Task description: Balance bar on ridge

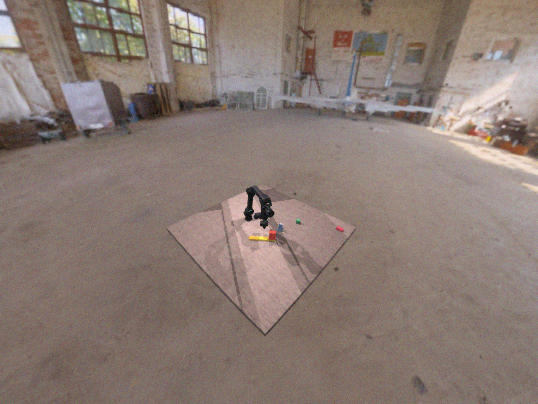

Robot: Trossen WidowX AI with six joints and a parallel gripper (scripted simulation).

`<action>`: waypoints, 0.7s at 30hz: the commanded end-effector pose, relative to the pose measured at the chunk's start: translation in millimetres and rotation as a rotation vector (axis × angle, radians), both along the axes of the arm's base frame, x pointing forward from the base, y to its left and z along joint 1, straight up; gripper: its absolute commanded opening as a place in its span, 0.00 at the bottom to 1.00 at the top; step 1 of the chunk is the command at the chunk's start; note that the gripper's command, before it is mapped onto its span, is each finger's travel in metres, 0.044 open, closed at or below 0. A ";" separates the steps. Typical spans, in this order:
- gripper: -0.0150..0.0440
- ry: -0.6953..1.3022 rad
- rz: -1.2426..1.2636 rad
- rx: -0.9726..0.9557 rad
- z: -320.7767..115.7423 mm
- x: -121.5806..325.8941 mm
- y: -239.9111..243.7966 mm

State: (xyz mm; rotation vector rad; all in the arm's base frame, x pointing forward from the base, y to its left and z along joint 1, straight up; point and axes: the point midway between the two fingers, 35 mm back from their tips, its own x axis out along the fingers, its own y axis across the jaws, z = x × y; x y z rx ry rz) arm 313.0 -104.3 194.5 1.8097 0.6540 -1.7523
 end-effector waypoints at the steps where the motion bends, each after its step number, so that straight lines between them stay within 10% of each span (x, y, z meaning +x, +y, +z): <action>1: 0.79 0.010 -0.023 0.012 -0.3 -1.5 2.4; 21: 0.79 0.010 -0.023 0.012 -114.9 2.8 1.0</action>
